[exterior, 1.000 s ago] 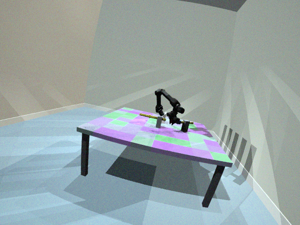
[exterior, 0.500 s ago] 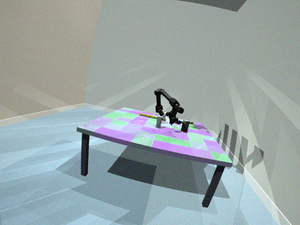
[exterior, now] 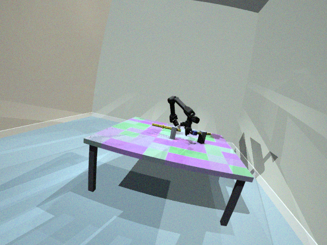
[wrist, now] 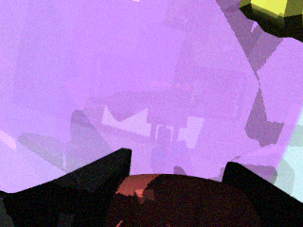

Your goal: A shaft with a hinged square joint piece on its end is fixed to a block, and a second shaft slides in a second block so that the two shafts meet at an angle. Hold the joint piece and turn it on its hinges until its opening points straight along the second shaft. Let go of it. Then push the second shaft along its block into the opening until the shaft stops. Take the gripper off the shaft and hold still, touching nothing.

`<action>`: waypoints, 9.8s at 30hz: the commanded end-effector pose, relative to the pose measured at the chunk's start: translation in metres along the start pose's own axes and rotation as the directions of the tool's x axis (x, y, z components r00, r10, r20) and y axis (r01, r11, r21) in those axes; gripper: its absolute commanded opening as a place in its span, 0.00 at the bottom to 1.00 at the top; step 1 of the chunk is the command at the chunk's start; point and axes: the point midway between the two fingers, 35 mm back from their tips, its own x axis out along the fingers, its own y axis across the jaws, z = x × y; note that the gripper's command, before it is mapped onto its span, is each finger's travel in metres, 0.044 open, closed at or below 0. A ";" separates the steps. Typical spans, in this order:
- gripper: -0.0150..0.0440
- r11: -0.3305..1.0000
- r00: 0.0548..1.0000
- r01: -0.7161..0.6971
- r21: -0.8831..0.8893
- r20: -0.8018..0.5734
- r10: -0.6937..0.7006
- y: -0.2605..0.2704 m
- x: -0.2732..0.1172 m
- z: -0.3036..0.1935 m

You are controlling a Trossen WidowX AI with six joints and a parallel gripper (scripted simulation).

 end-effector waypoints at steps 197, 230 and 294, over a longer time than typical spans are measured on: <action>1.00 0.996 0.872 -0.079 0.040 -0.481 0.088 -0.015 -0.099 0.126; 1.00 0.703 0.976 -0.140 -0.698 -0.218 -0.022 -0.054 -0.089 0.327; 0.73 0.989 1.000 -0.011 0.147 -0.017 0.014 -0.054 0.005 0.320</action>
